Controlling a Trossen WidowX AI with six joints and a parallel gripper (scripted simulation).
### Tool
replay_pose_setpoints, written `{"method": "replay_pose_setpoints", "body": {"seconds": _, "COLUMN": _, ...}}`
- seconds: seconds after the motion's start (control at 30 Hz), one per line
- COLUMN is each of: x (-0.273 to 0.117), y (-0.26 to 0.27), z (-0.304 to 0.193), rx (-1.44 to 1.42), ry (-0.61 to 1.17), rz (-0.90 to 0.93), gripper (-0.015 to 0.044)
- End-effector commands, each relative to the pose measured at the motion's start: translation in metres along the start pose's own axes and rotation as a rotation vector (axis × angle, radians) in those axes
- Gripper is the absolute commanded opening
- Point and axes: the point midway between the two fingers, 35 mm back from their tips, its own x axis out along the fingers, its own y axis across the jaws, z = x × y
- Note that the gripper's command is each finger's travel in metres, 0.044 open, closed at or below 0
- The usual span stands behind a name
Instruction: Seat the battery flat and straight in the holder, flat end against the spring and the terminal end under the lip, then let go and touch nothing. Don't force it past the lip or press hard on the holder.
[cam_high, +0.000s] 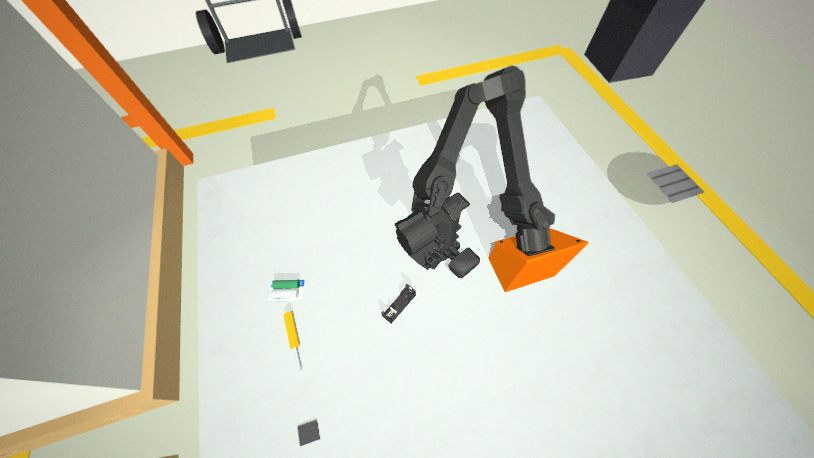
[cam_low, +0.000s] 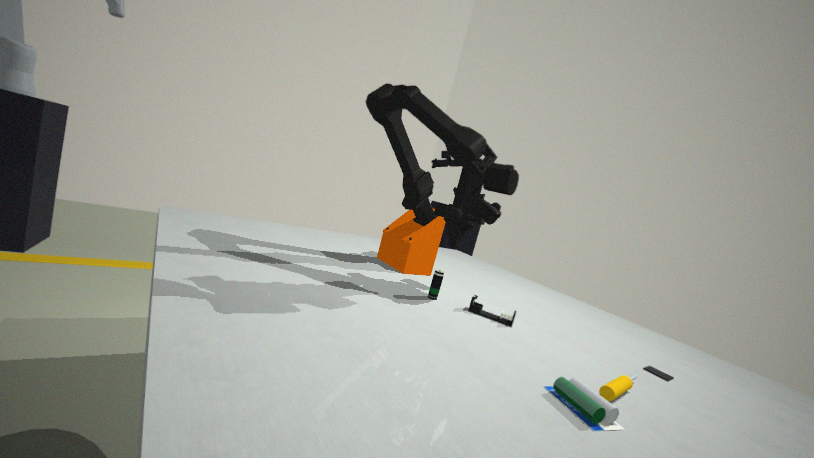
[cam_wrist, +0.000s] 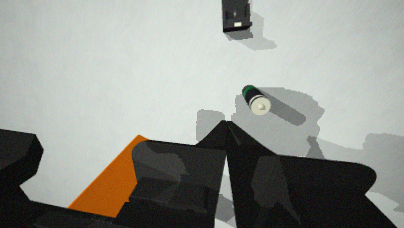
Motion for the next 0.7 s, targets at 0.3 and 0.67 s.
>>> {"method": "replay_pose_setpoints", "body": {"seconds": 0.3, "x": 0.064, "y": -0.002, "z": 0.002, "rx": -0.014, "ry": 0.003, "rz": -0.007, "gripper": 0.0}}
{"method": "replay_pose_setpoints", "body": {"seconds": 0.67, "x": 0.079, "y": -0.008, "z": 0.0, "rx": -0.013, "ry": 0.007, "rz": -0.012, "gripper": 0.0}}
